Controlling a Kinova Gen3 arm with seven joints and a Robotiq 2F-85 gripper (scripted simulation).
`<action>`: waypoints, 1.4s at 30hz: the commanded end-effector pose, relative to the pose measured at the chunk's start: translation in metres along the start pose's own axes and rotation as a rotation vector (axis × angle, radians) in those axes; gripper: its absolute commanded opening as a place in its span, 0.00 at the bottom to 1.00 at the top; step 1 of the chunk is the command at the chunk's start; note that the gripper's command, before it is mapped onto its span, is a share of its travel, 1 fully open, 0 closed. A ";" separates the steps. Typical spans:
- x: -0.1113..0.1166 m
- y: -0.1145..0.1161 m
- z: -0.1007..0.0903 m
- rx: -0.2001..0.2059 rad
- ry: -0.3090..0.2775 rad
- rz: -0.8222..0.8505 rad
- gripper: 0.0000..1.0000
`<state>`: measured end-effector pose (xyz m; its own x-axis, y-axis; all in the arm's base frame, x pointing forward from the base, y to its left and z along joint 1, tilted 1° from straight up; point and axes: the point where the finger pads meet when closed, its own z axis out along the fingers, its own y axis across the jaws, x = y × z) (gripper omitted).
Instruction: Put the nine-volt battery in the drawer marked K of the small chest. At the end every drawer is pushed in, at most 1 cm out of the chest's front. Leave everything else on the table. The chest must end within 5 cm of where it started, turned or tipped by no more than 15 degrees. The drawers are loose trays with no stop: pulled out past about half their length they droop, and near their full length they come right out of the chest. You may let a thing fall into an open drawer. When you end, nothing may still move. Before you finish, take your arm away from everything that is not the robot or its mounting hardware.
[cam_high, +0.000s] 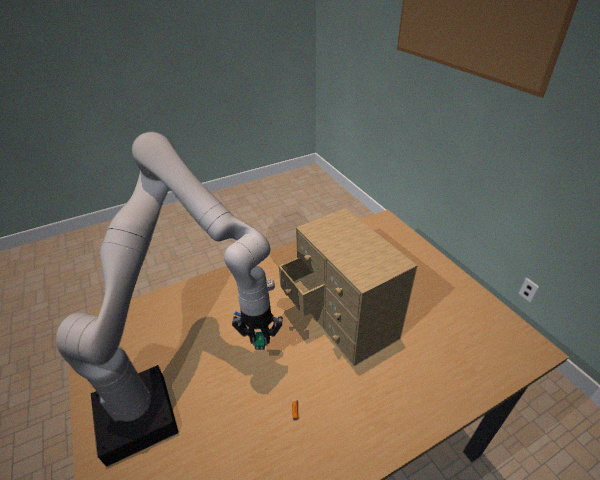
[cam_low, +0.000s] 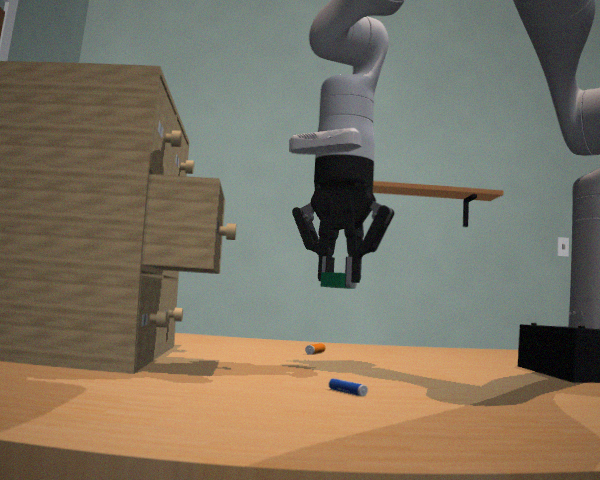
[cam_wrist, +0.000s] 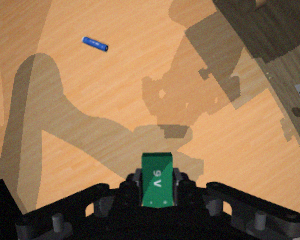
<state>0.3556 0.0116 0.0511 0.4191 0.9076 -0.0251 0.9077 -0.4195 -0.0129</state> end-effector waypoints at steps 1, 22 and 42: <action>0.002 0.000 -0.001 -0.002 0.004 -0.033 0.23; 0.012 0.000 -0.001 -0.003 0.003 -0.418 0.23; 0.023 0.000 -0.001 -0.003 0.003 -0.820 0.23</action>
<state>0.3638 0.0305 0.0501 -0.3541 0.9351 -0.0104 0.9349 0.3537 -0.0296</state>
